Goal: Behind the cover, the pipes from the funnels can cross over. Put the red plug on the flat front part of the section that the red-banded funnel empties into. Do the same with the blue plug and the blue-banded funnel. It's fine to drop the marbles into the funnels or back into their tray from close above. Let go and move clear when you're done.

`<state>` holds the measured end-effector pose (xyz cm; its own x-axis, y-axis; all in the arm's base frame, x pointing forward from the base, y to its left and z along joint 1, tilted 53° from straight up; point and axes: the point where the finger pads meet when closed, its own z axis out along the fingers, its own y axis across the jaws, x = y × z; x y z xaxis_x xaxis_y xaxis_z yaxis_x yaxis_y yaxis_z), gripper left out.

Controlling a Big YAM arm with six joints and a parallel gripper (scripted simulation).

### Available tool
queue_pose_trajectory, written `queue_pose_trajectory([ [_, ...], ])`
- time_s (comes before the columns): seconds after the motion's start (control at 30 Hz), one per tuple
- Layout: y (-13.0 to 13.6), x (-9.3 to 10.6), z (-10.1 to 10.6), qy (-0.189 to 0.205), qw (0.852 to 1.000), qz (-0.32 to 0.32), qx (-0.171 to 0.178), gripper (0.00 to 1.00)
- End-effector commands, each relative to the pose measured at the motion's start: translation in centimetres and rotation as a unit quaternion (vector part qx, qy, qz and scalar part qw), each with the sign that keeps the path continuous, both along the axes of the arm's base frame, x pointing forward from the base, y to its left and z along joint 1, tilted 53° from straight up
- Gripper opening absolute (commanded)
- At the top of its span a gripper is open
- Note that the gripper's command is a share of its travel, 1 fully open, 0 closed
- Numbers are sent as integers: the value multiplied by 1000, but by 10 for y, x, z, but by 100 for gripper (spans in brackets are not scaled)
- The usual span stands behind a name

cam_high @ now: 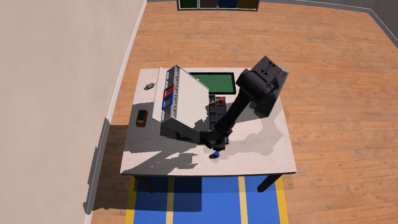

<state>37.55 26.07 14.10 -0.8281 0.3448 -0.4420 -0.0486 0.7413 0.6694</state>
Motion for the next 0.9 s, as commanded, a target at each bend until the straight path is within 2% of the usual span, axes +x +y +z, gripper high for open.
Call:
queue_pose_trajectory([
  [0.0, 4, -3, 4, 2, 1000, 3, 1, 63],
  [0.77, 4, -3, 4, 2, 1000, 3, 1, 63],
  [0.87, 6, -2, -3, 7, 1000, 3, -2, 63],
])
